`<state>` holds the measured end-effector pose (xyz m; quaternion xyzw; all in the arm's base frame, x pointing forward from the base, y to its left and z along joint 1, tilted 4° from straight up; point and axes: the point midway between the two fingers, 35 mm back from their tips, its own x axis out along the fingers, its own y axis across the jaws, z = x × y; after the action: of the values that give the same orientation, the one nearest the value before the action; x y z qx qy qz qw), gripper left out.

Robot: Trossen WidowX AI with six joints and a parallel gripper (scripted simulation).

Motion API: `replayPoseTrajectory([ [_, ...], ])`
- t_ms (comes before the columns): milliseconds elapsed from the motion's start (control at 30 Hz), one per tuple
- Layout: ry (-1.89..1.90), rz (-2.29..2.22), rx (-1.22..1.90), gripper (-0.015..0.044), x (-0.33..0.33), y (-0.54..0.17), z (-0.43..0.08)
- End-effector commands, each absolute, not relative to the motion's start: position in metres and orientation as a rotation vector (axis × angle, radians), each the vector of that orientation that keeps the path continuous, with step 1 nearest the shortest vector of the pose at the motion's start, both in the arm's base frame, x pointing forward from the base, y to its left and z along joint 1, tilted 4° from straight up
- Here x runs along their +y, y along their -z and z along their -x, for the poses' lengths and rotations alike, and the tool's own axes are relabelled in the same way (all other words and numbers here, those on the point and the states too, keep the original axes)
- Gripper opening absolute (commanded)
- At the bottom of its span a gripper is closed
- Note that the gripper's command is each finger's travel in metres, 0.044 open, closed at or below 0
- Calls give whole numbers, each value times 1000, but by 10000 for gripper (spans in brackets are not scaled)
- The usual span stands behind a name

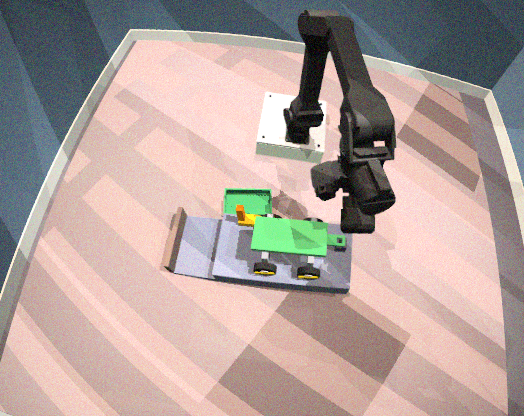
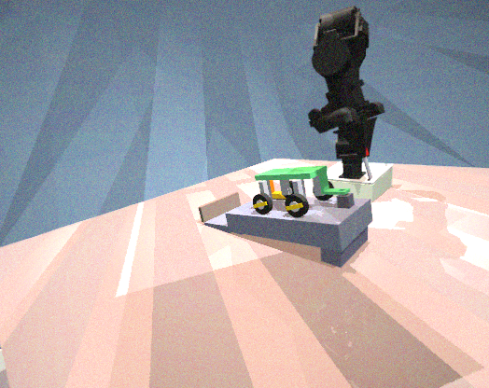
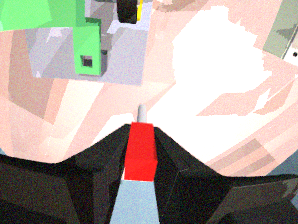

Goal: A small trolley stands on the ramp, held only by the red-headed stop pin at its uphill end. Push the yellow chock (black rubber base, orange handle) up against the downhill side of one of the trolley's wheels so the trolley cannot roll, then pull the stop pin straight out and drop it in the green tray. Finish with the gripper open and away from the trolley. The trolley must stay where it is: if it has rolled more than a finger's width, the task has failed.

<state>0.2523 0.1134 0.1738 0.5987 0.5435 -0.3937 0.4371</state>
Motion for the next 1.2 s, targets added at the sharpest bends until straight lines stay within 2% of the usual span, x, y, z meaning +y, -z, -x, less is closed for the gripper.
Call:
replayPoseTrajectory([
  [0, 977, -1495, 1346, 0, 114, -173, -238],
  [367, 978, -1494, 1347, 0, 111, -171, -225],
  [1167, 982, -1488, 1341, 0, 32, -155, -227],
])
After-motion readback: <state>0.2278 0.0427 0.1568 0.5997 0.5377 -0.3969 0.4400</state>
